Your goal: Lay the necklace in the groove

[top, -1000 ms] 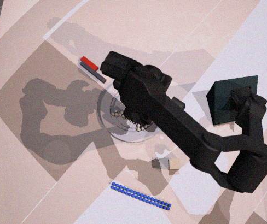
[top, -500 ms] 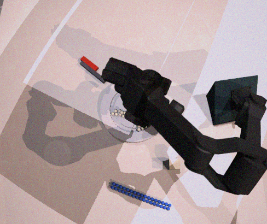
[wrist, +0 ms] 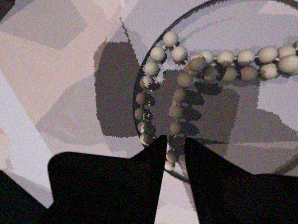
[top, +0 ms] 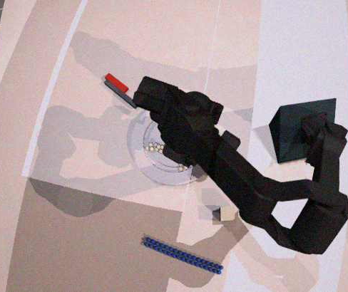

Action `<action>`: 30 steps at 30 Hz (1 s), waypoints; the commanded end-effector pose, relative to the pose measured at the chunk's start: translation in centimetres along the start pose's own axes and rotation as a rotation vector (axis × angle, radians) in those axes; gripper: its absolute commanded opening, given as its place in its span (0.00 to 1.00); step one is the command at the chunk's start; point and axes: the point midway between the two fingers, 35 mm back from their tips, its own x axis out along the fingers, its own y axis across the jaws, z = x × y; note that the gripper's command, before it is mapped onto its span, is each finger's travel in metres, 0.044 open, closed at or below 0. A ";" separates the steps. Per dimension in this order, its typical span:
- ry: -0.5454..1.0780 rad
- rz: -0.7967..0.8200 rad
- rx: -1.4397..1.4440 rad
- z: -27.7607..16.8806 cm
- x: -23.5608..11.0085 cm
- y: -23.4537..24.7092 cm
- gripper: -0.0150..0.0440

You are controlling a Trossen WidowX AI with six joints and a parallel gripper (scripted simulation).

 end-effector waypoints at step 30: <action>-0.004 0.001 0.005 0.0 -0.4 0.0 0.25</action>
